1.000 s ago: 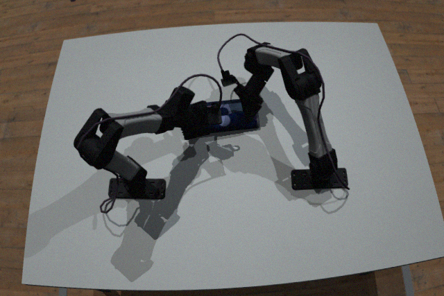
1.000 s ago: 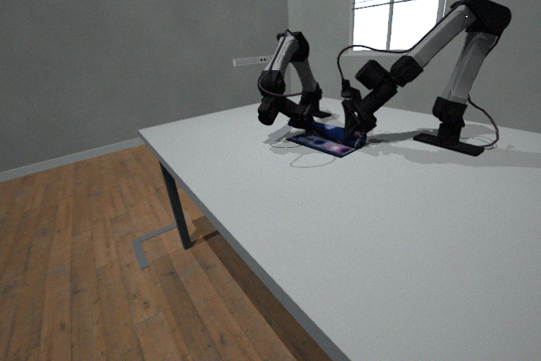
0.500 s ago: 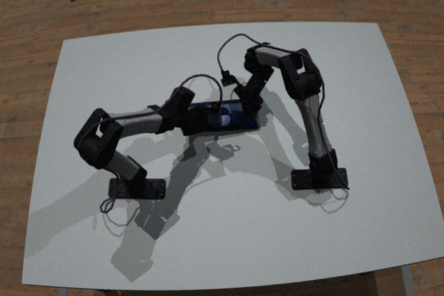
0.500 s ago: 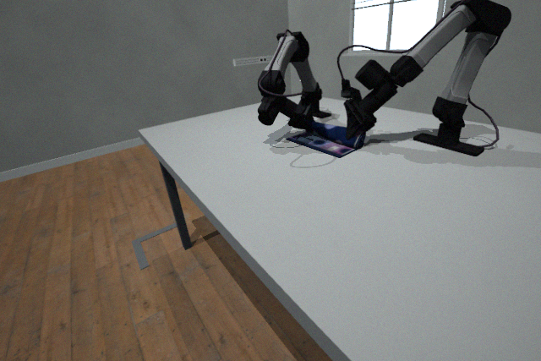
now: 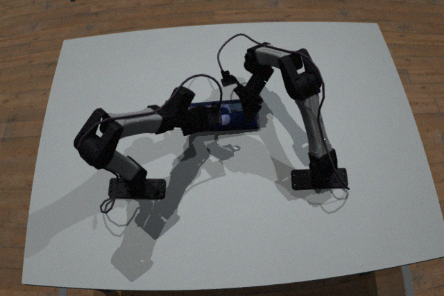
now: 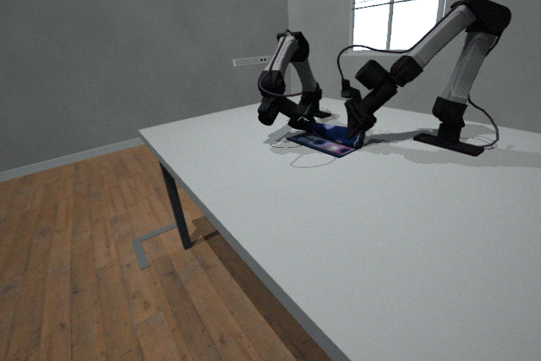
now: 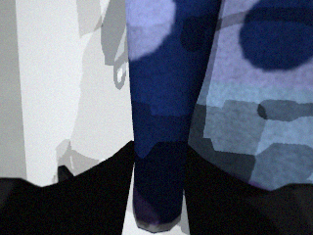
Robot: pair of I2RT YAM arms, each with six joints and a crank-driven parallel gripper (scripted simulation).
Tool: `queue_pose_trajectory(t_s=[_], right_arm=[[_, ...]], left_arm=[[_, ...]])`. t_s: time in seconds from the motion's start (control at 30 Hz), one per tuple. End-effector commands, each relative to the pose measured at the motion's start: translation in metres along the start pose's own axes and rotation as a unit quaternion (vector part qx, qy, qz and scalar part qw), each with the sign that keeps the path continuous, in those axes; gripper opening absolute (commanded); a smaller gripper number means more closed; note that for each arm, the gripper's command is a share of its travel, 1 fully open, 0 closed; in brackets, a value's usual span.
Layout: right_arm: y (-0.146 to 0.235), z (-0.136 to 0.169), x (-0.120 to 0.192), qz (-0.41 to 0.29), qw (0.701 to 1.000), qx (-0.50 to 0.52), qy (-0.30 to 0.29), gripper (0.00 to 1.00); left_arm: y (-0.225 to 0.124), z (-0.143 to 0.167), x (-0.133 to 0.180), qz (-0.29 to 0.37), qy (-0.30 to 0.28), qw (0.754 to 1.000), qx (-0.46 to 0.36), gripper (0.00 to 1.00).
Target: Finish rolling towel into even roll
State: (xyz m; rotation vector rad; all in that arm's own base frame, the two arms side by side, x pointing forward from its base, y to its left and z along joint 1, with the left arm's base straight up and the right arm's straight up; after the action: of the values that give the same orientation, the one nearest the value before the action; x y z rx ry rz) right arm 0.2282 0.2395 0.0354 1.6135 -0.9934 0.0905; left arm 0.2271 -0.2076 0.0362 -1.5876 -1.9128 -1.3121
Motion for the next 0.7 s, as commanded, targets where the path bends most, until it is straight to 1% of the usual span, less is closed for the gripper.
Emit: queue_pose_trajectory(t_s=[0.0,0.37,0.5,0.67], right_arm=[[-0.002,0.0,-0.001,-0.007,1.0,-0.002,0.0,0.44],[0.006,-0.003,0.005,-0.007,1.0,-0.002,0.0,0.85],[0.006,-0.003,0.007,-0.007,1.0,-0.002,0.0,0.85],[0.005,-0.003,0.028,-0.007,1.0,-0.002,0.0,0.85]], left_arm=[[0.009,-0.005,-0.001,-0.012,-0.003,1.0,0.001,0.31],[0.009,-0.005,-0.001,-0.012,-0.003,1.0,0.001,0.31],[0.009,-0.005,-0.001,-0.01,-0.004,1.0,0.003,0.31],[0.01,-0.005,0.0,0.008,-0.007,1.0,0.018,0.31]])
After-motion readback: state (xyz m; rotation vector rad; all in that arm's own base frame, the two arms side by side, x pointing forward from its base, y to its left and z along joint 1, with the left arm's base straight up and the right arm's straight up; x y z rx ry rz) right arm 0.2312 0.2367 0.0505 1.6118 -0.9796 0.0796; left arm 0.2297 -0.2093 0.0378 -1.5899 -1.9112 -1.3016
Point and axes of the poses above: on each arm, the point where the finger pads meet when closed, its own x axis back along the fingers, its own y axis across the jaws, z = x × y, the point moved 1 cm from there along x, back along the fingers, and after that the axes turned 11 degrees about -x, right-handed, at the moved point
